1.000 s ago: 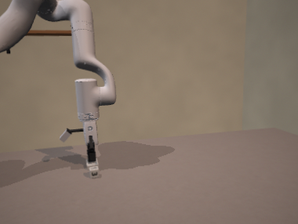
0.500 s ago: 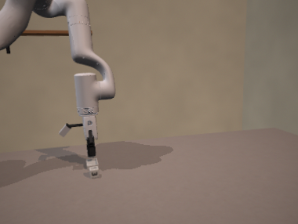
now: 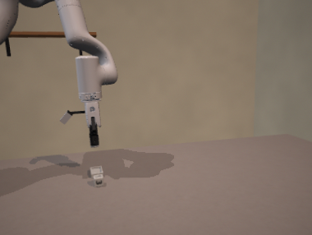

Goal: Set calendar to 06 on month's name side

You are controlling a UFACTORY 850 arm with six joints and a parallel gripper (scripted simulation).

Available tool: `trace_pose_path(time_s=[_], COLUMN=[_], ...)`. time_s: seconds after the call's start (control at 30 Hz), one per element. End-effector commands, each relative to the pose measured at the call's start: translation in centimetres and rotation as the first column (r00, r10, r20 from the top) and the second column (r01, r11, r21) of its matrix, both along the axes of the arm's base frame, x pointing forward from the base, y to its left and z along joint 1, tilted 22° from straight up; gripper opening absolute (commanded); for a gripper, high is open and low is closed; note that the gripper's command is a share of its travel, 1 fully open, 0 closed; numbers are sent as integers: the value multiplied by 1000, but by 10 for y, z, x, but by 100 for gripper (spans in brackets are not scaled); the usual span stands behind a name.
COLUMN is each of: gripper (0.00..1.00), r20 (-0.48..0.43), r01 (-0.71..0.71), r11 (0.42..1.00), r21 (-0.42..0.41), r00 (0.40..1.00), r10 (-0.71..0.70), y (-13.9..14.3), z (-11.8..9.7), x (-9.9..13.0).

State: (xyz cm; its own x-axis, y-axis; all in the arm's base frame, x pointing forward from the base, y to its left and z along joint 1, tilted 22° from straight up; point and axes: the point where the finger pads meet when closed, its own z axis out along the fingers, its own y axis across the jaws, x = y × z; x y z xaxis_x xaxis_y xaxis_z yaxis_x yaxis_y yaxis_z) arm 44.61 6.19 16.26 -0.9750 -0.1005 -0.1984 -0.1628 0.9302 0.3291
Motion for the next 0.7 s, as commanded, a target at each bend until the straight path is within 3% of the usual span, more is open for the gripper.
trace_pose_path(time_s=[0.0,0.37,0.67], gripper=[29,29,29], r20=[-8,-3,42], r01=[-1,-13,-136], r11=[1000,1000,990], r21=[-1,-3,-26], r00=[1000,1000,990], r10=[1,13,137], y=[-1,0,4], z=[3,3,4], x=[0,0,0])
